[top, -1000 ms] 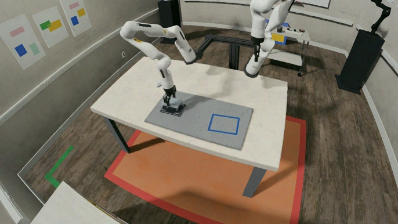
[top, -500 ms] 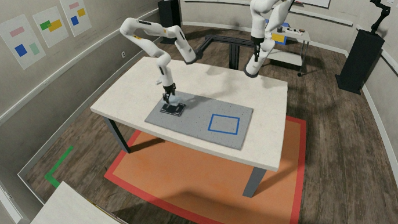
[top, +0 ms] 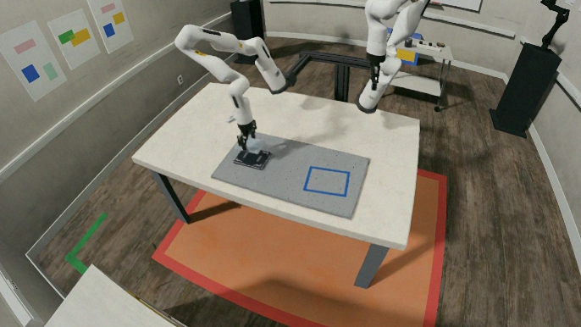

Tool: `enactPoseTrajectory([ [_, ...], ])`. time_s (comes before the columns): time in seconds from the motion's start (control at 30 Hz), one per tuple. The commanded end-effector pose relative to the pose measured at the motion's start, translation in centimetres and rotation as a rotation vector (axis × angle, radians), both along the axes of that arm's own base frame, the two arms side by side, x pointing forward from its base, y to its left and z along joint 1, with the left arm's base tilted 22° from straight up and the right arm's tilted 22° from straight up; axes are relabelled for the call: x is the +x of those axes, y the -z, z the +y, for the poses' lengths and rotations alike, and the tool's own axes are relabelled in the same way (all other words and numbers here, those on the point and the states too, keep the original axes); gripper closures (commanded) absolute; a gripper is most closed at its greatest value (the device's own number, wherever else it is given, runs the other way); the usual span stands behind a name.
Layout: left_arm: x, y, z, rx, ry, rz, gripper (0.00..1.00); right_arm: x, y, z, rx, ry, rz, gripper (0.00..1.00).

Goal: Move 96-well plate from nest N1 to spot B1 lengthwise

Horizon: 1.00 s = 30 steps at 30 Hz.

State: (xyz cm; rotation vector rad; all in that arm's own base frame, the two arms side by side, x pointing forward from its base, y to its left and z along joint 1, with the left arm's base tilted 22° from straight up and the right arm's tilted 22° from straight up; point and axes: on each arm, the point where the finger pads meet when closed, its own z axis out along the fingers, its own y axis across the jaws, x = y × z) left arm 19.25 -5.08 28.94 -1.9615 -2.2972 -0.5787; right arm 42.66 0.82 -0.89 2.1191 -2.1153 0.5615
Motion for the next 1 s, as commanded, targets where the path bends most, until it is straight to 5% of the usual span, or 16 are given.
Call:
enactPoseTrajectory([
  [0.0,0.0,0.0,0.0,0.0,0.0,-0.001,0.002,0.0,-0.1,0.0,0.0,-0.001,-0.002,0.071],
  [0.27,0.0,0.0,0.0,0.0,0.0,-0.001,0.002,0.2,0.4,1.3,-0.023,-0.113,0.037,0.071],
  [0.97,0.0,0.0,0.0,0.0,0.0,-0.001,0.002,0.8,2.5,7.2,-0.022,-0.113,0.037,0.071],
])
